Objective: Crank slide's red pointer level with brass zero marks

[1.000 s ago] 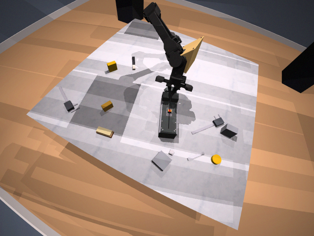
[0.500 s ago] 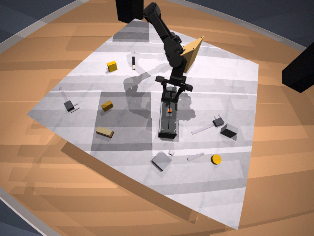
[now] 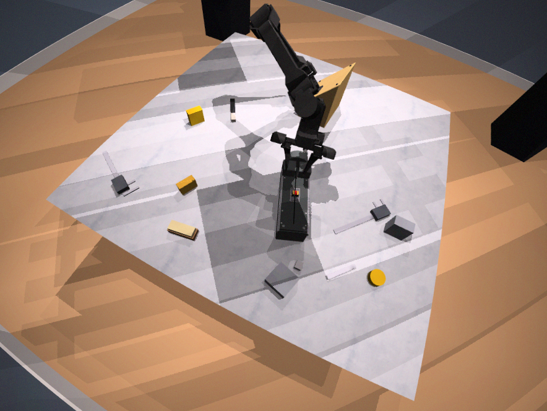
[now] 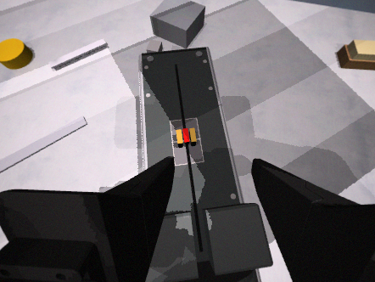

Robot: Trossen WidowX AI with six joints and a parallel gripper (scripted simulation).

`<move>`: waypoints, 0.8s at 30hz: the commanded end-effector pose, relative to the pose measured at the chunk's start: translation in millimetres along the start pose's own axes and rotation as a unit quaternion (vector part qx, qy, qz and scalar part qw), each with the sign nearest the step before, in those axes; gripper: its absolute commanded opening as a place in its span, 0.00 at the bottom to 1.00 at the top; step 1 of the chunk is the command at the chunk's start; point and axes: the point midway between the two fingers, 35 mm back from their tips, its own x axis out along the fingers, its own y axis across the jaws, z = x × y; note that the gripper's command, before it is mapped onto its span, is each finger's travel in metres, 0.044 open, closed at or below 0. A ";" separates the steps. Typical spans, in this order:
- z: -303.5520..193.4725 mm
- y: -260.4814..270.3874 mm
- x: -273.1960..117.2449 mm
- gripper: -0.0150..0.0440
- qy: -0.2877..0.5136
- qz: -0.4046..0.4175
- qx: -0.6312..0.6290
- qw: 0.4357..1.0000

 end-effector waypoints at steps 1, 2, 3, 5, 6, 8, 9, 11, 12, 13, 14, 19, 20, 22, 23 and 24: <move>0.1 0.1 -0.1 0.51 0.000 0.000 0.000 1.000; 0.1 0.1 -0.1 0.47 0.000 0.000 0.000 1.000; 0.1 0.1 -0.1 0.42 0.000 0.000 0.000 1.000; 0.1 0.1 -0.1 0.33 0.000 0.000 0.000 1.000; 0.1 0.1 -0.1 0.29 0.000 0.000 0.000 1.000; 0.1 0.1 -0.1 0.25 0.000 0.000 0.000 1.000; 0.1 0.1 -0.1 0.25 0.000 0.000 0.000 1.000; 0.1 0.1 -0.1 0.25 0.000 0.000 0.000 1.000; 0.1 0.1 -0.1 0.25 0.000 0.000 0.000 1.000; 0.1 0.1 -0.1 0.25 0.000 0.000 0.000 1.000; 0.1 0.1 -0.1 0.25 0.000 0.000 0.000 1.000; 0.0 0.2 0.0 0.25 0.000 0.001 0.000 1.000; 0.0 0.2 0.0 0.25 0.000 0.001 0.000 1.000; 0.0 0.2 0.0 0.25 0.000 0.001 0.000 1.000; 0.0 0.2 0.0 0.25 0.000 0.001 0.000 1.000; 0.0 0.2 0.0 0.25 0.000 0.001 0.000 1.000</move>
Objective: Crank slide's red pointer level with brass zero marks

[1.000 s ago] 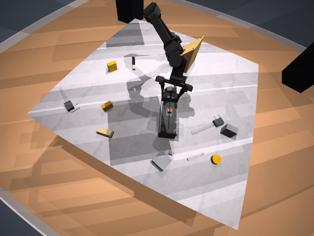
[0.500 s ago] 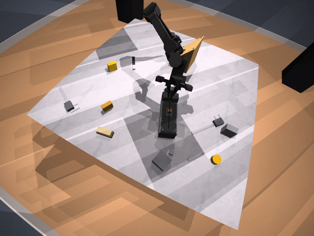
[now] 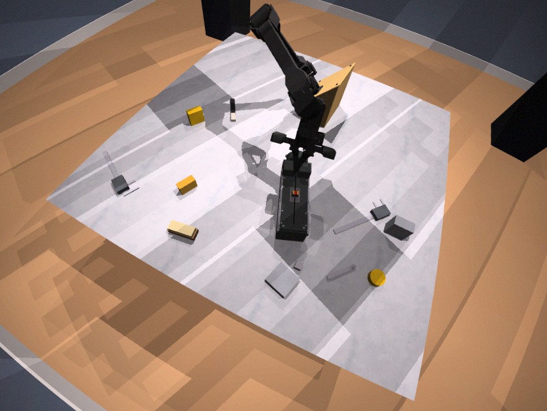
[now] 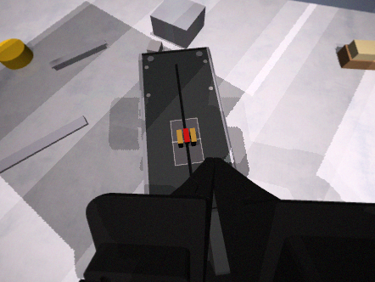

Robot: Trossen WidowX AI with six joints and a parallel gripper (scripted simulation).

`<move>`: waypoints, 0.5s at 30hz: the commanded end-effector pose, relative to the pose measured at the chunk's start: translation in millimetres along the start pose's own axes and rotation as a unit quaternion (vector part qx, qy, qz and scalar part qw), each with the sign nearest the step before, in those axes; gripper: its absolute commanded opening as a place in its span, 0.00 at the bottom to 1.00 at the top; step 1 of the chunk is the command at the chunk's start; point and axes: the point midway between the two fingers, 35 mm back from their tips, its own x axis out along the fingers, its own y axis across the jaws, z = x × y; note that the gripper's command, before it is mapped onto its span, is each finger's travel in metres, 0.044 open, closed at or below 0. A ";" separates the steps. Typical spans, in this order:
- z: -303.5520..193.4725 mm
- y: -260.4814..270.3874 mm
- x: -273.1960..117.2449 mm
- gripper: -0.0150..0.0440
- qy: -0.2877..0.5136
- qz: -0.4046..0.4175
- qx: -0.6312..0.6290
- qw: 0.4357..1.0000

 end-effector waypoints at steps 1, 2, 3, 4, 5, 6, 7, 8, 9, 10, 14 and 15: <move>0.0 0.0 0.0 0.25 0.000 0.000 0.000 1.000; 0.0 0.0 0.0 0.25 0.000 0.000 0.000 1.000; 0.0 0.0 0.0 0.30 0.000 0.000 0.000 1.000; 0.0 0.0 0.0 0.34 0.000 0.000 0.000 1.000; 0.0 0.0 0.0 0.39 0.000 0.000 0.000 1.000; 0.0 0.0 0.0 0.43 0.000 0.000 0.000 1.000; 0.0 0.0 0.0 0.48 0.000 0.000 0.000 1.000; 0.0 0.0 0.0 0.52 0.000 0.000 0.000 1.000; 0.0 0.0 0.0 0.57 0.000 0.000 0.000 1.000; 0.0 0.0 0.0 0.61 0.000 0.000 0.000 1.000; 0.0 0.0 0.0 0.79 0.000 0.000 0.000 1.000; 0.0 0.0 0.0 0.83 0.000 0.000 0.000 1.000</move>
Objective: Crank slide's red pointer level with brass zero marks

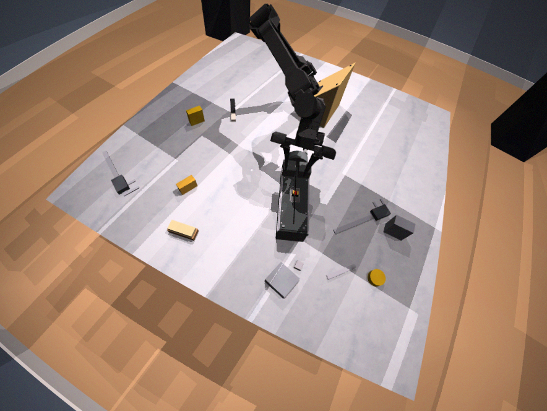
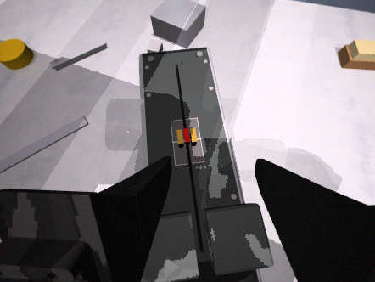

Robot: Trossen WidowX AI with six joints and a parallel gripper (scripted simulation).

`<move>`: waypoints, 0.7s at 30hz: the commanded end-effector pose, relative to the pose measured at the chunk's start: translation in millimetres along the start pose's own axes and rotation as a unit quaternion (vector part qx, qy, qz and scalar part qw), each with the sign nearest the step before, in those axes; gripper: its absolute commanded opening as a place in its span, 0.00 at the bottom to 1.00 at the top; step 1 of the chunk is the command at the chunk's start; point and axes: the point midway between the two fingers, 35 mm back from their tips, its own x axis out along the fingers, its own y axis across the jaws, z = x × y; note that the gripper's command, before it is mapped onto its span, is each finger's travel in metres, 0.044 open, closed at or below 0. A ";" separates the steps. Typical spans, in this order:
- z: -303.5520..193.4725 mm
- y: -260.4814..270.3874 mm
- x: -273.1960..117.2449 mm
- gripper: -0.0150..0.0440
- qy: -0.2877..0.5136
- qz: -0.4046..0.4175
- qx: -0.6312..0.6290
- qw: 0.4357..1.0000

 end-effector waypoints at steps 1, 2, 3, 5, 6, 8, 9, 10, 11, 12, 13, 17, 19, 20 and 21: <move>0.0 -0.1 -0.1 0.88 0.000 -0.001 0.000 1.000; 0.0 -0.1 -0.1 0.92 0.000 -0.001 0.000 1.000; 0.0 -0.1 -0.1 0.97 0.000 -0.001 0.000 1.000; 0.0 -0.1 -0.1 1.00 0.000 -0.001 0.000 1.000; 0.0 -0.1 -0.1 0.96 0.000 -0.001 0.000 1.000; 0.0 -0.1 -0.1 0.87 0.000 -0.001 0.000 1.000; 0.0 -0.1 -0.1 0.82 0.000 -0.001 0.000 1.000; 0.0 -0.1 -0.1 0.78 0.000 -0.001 0.000 1.000; 0.0 -0.1 -0.1 0.73 0.000 -0.001 0.000 1.000; 0.0 -0.1 -0.1 0.69 0.000 -0.001 0.000 1.000; 0.0 -0.1 -0.1 0.64 0.000 -0.001 0.000 1.000; 0.0 -0.1 -0.1 0.47 0.000 -0.001 0.000 1.000; 0.0 -0.1 -0.1 0.38 0.000 -0.001 0.000 1.000; 0.0 -0.1 -0.1 0.33 0.000 -0.001 0.000 1.000; 0.0 -0.1 -0.1 0.29 0.000 -0.001 0.000 1.000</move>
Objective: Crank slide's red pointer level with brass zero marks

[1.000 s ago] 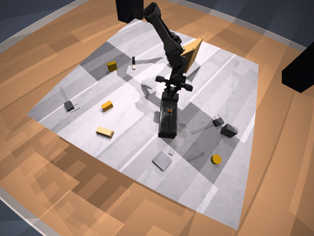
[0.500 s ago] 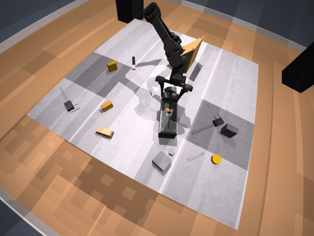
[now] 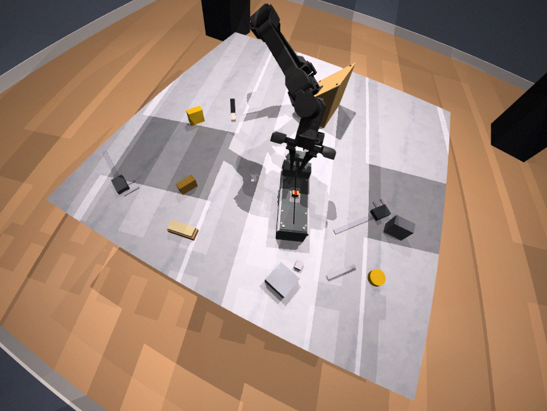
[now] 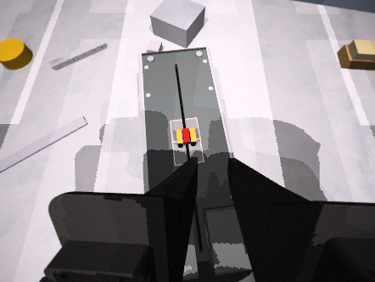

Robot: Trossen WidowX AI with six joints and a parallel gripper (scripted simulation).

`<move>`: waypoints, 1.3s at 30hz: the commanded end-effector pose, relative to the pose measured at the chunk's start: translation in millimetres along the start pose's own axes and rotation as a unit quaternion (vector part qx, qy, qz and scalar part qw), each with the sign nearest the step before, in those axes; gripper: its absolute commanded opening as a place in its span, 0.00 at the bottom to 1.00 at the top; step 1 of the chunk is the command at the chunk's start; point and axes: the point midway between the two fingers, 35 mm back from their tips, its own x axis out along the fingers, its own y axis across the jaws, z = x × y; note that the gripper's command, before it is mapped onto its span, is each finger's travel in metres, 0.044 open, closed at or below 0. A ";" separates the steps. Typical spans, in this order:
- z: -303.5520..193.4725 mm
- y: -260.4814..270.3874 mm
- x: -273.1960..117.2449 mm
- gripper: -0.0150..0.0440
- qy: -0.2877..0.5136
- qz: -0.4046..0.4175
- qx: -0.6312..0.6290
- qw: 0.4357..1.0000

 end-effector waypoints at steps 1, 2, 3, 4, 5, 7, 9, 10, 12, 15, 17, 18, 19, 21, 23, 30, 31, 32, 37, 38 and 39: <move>0.1 0.2 -0.1 0.25 0.000 0.000 0.000 1.000; 0.1 0.2 -0.1 0.25 0.000 0.000 0.000 1.000; 0.1 0.2 -0.1 0.25 0.000 0.000 0.000 1.000; 0.1 0.2 -0.1 0.25 0.000 0.000 0.000 1.000; 0.1 0.2 -0.1 0.25 0.000 0.000 0.000 1.000; 0.1 0.2 -0.1 0.25 0.000 0.000 0.000 1.000; 0.1 0.2 -0.1 0.25 0.000 0.000 0.000 1.000; 0.1 0.2 -0.1 0.25 0.000 0.000 0.000 1.000; 0.0 0.2 0.0 0.25 0.000 0.001 0.000 1.000; 0.0 0.2 0.0 0.25 0.000 0.001 0.000 1.000; 0.0 0.2 0.0 0.25 0.000 0.001 0.000 1.000; 0.0 0.2 0.0 0.25 0.000 0.001 0.000 1.000; 0.0 0.2 0.0 0.25 0.000 0.001 0.000 1.000; 0.0 0.2 0.0 0.30 0.000 0.001 0.000 1.000; 0.0 0.2 0.0 0.39 0.000 0.001 0.000 1.000; 0.0 0.2 0.0 0.70 0.000 0.001 0.000 1.000; 0.0 0.2 0.0 0.74 0.000 0.001 0.000 1.000; 0.0 0.2 0.0 0.79 0.000 0.001 0.000 1.000; 0.0 0.2 0.0 1.00 0.000 0.001 0.000 1.000; 0.0 0.2 0.0 1.00 0.000 0.001 0.000 1.000; 0.0 0.2 0.0 0.96 0.000 0.001 0.000 1.000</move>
